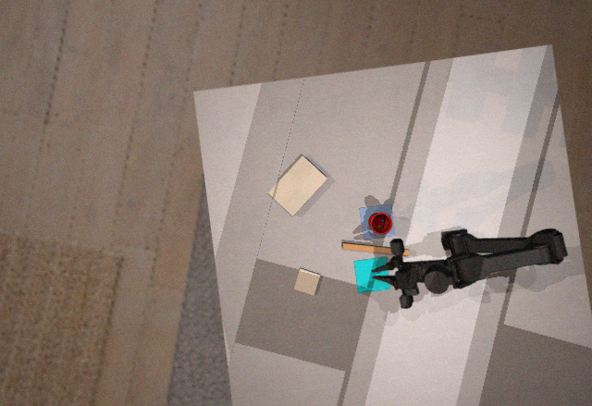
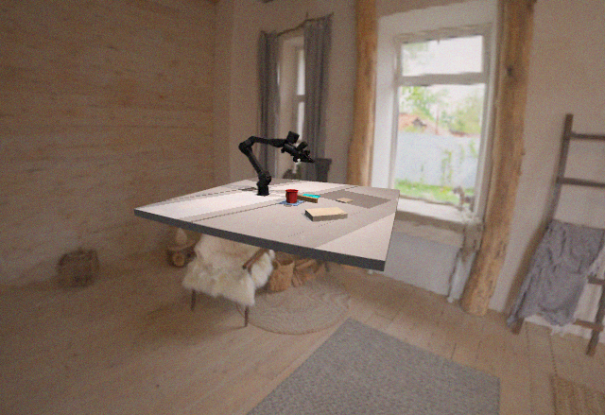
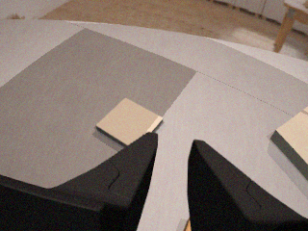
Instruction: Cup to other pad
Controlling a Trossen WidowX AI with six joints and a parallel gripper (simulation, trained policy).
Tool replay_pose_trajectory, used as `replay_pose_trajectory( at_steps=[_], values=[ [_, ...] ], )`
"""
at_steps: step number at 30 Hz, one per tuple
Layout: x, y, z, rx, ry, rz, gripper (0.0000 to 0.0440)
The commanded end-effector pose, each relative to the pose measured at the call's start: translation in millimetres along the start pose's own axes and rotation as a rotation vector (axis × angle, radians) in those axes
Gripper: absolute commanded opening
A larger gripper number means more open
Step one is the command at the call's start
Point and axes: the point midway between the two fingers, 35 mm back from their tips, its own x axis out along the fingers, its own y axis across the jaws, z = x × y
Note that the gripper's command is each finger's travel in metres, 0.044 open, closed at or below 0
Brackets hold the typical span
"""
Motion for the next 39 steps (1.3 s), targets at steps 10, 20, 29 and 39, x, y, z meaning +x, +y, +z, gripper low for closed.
replay_pose_trajectory(
  at_steps=[10, 20, 29, 39],
  values=[
    [1.6, 5.2, -20.9, 0.003, 0.224, 0.003, 0.0079],
    [-2.0, 4.3, -35.8, -0.015, 0.39, -0.009, 0.0095],
    [-7.0, 0.4, -48.7, -0.043, 0.538, -0.022, 0.0109],
    [-14.2, -7.4, -61.4, -0.088, 0.698, -0.032, 0.0117]
  ],
)
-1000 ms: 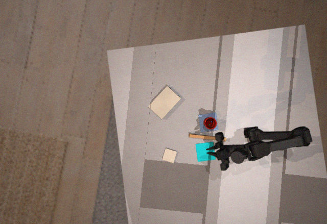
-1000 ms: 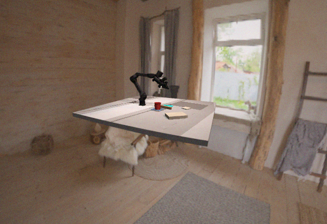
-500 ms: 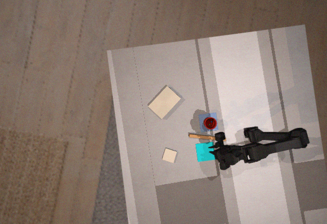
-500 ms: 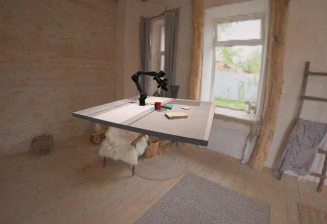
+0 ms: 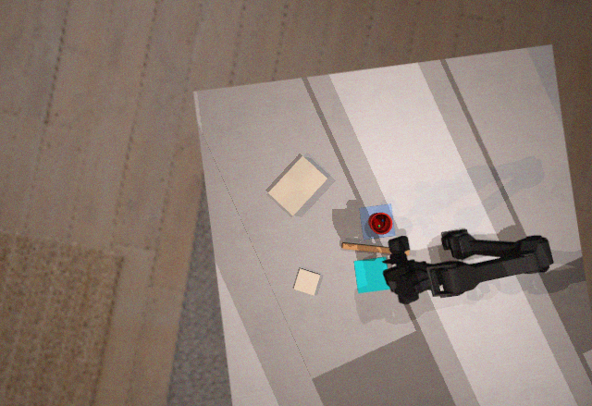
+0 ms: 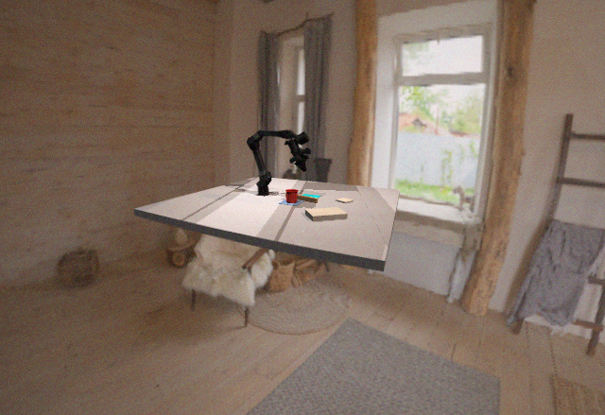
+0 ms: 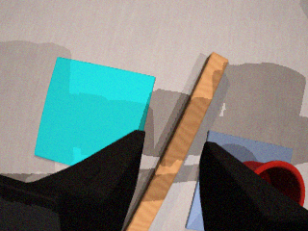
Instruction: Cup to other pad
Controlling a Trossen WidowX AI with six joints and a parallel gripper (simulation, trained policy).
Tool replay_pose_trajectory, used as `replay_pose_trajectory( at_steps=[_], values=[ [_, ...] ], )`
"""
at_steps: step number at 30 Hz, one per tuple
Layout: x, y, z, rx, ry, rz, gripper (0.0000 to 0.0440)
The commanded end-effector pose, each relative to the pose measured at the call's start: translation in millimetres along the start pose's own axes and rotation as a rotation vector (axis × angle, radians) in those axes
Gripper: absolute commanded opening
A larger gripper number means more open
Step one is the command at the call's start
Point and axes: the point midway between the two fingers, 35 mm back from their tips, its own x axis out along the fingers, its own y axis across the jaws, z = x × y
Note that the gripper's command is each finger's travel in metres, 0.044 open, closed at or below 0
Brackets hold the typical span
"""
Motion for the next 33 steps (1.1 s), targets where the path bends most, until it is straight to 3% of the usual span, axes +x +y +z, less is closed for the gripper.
replay_pose_trajectory(
  at_steps=[1, 13, 33],
  values=[
    [3.5, -2.7, -6.2, -0.021, 0.073, -0.004, 0.0116],
    [10.4, -18.0, -21.3, -0.091, 0.247, -0.024, 0.0104],
    [43.5, -51.6, -49.9, -0.195, 0.465, -0.027, 0.0128]
  ],
)
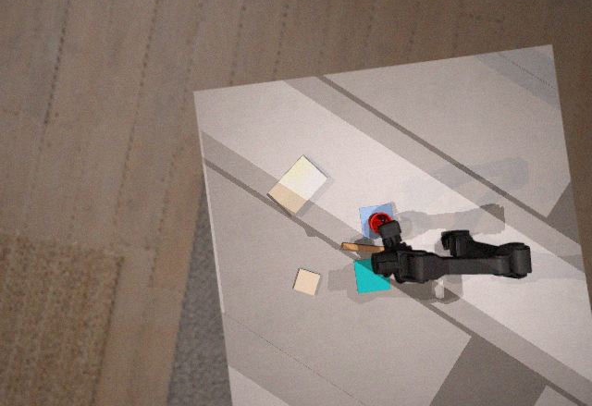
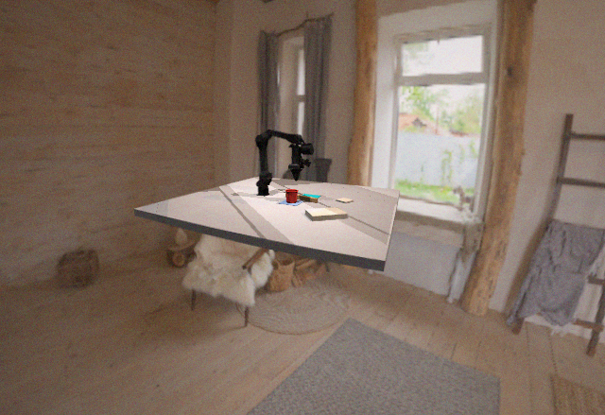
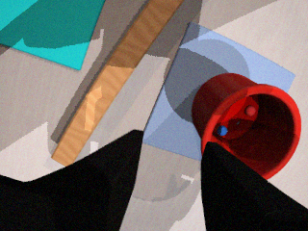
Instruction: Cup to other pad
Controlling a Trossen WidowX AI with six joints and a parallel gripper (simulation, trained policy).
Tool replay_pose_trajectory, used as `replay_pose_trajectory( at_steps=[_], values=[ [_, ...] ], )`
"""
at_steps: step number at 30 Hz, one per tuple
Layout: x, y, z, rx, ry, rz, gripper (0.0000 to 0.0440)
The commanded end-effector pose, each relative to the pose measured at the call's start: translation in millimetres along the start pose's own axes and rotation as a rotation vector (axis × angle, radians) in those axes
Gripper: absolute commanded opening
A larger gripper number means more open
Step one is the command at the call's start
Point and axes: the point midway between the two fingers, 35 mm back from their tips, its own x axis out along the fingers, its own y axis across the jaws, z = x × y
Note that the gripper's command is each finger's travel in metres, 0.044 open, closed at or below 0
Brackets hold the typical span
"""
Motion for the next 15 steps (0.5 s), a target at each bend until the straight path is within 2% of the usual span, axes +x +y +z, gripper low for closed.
replay_pose_trajectory(
  at_steps=[1, 15],
  values=[
    [13.1, -5.7, -4.0, -0.023, 0.044, 0.0, 0.0131],
    [50.7, -20.9, -14.9, -0.094, 0.105, 0.011, 0.0159]
  ],
)
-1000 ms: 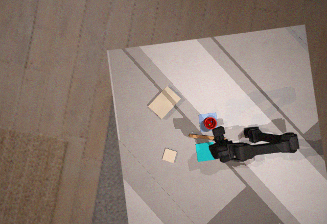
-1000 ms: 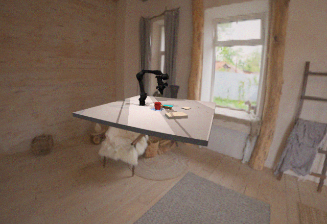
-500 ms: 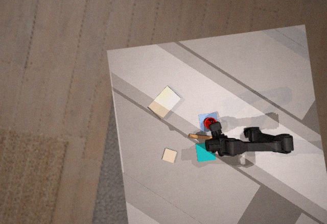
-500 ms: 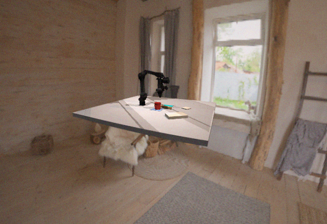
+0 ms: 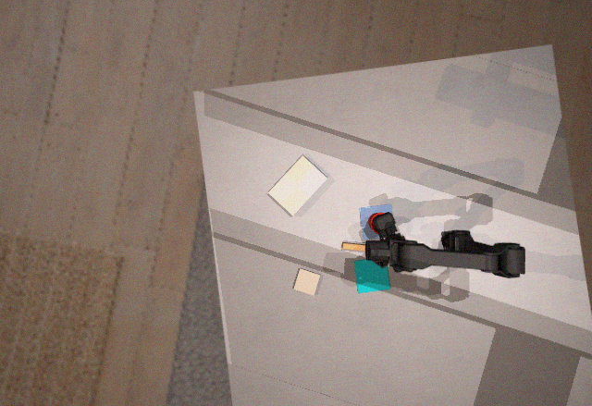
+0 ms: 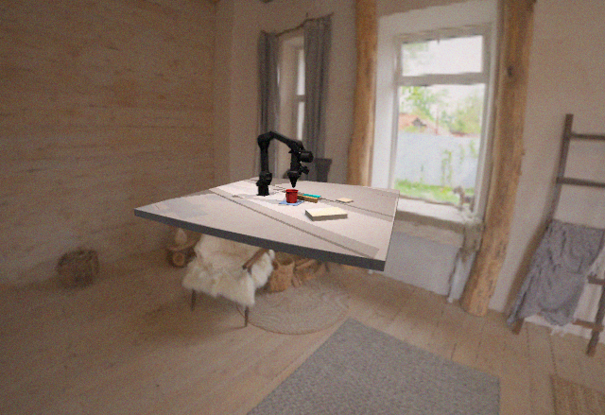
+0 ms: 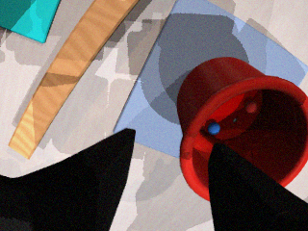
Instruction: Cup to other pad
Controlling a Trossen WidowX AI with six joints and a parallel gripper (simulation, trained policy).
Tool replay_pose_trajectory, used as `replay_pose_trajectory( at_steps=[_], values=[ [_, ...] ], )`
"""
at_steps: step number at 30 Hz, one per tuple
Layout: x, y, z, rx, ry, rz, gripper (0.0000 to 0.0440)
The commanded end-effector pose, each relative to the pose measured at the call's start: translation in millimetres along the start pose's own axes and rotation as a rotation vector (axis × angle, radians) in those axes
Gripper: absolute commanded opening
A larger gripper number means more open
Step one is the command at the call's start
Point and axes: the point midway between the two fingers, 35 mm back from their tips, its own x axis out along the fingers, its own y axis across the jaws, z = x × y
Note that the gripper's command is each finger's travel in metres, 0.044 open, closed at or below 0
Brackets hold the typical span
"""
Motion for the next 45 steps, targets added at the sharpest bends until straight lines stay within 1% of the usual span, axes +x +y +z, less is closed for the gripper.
replay_pose_trajectory(
  at_steps=[1, 16, 17, 23, 24, 25, 32, 45],
  values=[
    [14.5, -3.5, -3.0, -0.027, 0.029, 0.005, 0.0161],
    [62.9, -6.5, -8.6, -0.16, 0.058, 0.038, 0.0179],
    [65.6, -6.3, -8.8, -0.174, 0.057, 0.041, 0.0173],
    [77.1, -7.0, -11.7, -0.261, 0.066, 0.047, 0.0025],
    [77.5, -7.3, -11.6, -0.274, 0.065, 0.048, 0.0005],
    [77.8, -7.6, -11.4, -0.286, 0.065, 0.049, 0.0],
    [68.7, -10.4, -5.6, -0.361, 0.047, 0.05, 0.0],
    [36.9, -10.4, 14.4, -0.439, -0.002, 0.036, 0.0005]
  ],
)
